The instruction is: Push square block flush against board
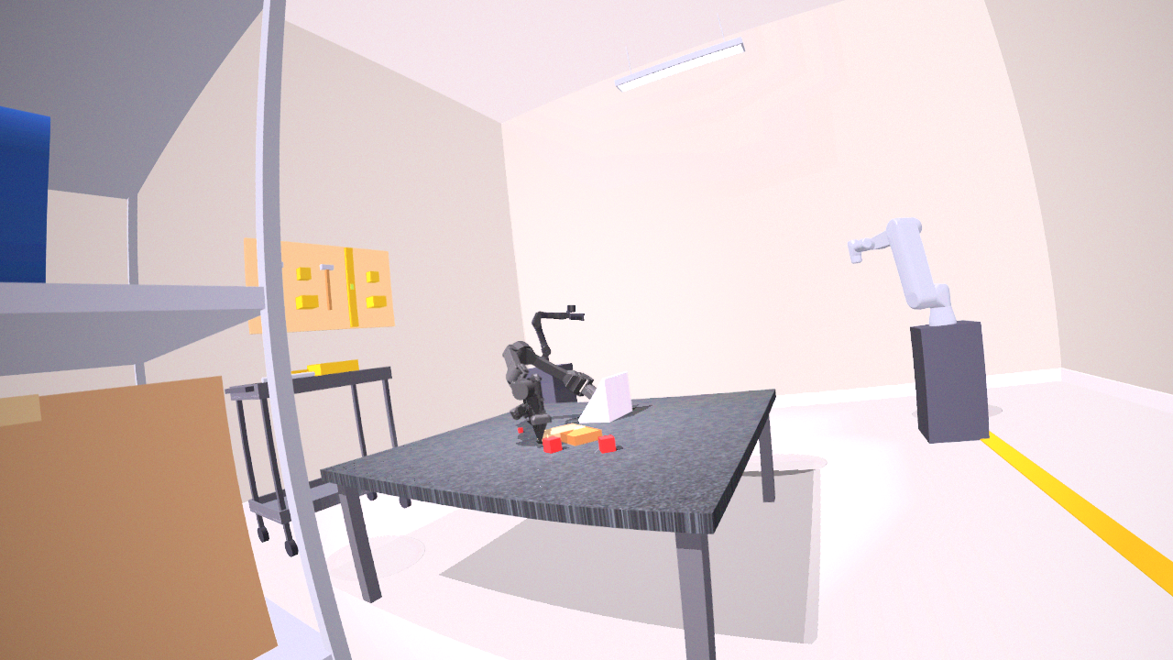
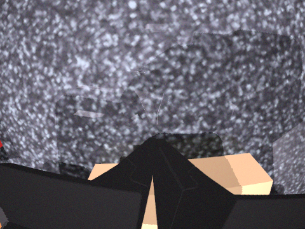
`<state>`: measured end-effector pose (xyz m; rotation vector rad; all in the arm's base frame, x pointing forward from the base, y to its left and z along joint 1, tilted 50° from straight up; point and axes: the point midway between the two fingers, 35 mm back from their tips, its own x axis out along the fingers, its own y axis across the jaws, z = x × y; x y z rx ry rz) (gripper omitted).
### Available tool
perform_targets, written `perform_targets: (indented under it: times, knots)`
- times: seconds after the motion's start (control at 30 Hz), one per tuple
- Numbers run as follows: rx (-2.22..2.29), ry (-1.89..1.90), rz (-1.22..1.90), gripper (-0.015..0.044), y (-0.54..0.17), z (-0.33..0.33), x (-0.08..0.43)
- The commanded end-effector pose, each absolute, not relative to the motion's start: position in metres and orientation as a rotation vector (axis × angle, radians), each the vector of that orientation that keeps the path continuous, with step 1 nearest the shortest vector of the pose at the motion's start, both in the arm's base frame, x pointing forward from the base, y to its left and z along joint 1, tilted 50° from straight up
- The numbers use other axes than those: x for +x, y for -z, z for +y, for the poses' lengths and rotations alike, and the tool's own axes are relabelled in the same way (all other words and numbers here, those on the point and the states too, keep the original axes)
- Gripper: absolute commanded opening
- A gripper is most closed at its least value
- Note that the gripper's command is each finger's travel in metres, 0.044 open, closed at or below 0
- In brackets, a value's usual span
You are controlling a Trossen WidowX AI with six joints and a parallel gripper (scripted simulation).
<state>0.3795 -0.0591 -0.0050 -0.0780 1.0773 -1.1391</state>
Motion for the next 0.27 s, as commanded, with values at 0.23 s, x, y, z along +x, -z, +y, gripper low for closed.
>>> perform_targets:
  times: [0.23]
  knots:
    - [-0.078, 1.143, 1.085, 0.0, 0.0023, -0.0639, 0.3847]
